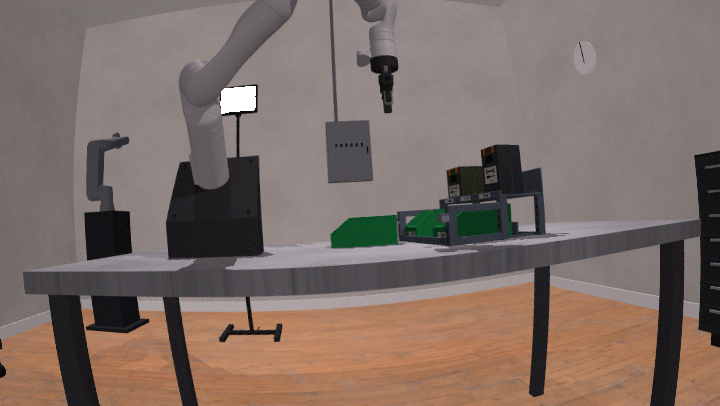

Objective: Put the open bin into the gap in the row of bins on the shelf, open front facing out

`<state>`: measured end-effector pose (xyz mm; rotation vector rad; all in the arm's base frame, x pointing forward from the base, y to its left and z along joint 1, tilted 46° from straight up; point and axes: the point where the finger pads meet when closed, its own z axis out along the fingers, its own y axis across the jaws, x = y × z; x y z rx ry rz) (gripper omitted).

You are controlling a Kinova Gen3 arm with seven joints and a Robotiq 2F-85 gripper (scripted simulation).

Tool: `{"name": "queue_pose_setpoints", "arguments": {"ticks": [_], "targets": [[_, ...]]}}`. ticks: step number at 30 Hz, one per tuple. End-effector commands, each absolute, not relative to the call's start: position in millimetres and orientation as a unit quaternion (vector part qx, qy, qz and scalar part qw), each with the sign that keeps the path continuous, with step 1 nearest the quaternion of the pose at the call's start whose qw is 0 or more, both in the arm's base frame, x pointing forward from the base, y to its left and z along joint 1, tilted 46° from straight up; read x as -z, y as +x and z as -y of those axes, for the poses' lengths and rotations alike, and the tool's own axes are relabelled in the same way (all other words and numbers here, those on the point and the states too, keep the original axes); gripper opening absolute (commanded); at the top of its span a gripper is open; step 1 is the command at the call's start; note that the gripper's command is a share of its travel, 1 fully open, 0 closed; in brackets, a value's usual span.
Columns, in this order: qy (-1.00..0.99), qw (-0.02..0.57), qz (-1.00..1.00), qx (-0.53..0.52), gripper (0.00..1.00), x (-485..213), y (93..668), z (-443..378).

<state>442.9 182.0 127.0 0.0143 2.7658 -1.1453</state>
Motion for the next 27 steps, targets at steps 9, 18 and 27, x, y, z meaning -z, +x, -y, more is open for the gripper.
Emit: {"name": "queue_pose_setpoints", "arguments": {"ticks": [9, 18, 27], "targets": [[0.004, 0.075, -0.921, 0.381, 1.00, -101, 421, -205], [0.004, 0.075, -0.921, 0.381, 1.00, -95, 416, -210], [0.004, 0.075, -0.922, 0.381, 1.00, -59, 386, -240]]}}
